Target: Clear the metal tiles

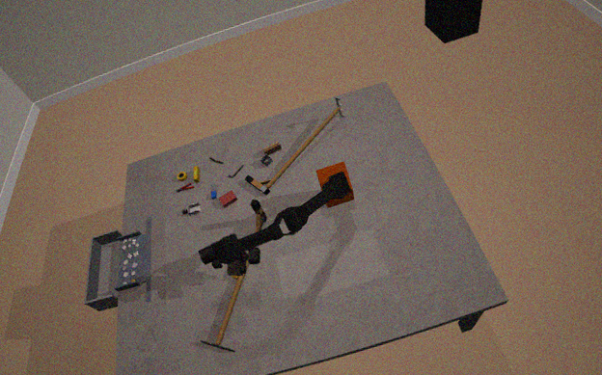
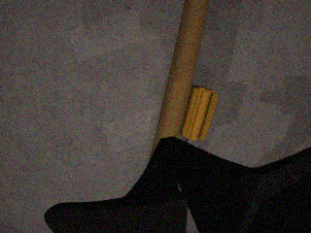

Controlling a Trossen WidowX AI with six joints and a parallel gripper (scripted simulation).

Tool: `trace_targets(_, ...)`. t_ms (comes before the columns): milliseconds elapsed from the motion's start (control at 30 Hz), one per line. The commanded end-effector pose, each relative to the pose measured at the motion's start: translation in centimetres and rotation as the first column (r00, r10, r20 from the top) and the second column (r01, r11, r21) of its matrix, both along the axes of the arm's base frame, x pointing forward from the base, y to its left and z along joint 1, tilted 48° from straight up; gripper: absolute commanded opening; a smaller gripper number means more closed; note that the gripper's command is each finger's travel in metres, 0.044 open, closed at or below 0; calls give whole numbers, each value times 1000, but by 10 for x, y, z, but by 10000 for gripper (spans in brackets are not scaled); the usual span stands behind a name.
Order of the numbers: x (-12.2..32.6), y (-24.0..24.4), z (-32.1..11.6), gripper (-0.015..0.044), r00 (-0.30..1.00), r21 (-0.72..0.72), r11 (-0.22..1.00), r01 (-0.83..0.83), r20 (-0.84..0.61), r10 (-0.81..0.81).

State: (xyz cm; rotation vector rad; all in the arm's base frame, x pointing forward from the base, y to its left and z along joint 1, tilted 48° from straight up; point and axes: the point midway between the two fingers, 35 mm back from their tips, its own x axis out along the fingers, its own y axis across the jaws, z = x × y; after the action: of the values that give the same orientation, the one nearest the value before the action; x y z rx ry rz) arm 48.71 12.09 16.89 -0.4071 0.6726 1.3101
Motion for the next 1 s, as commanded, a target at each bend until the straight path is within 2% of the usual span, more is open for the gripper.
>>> trace_targets(0,-1,-3,3,0,1000,3,1000,-9,4,9)
trace_targets(467,-15,-25,29,0,953,53,969,240,-204,-225)
trace_targets(967,-38,-48,57,0,777,60,856,513,-457,-433)
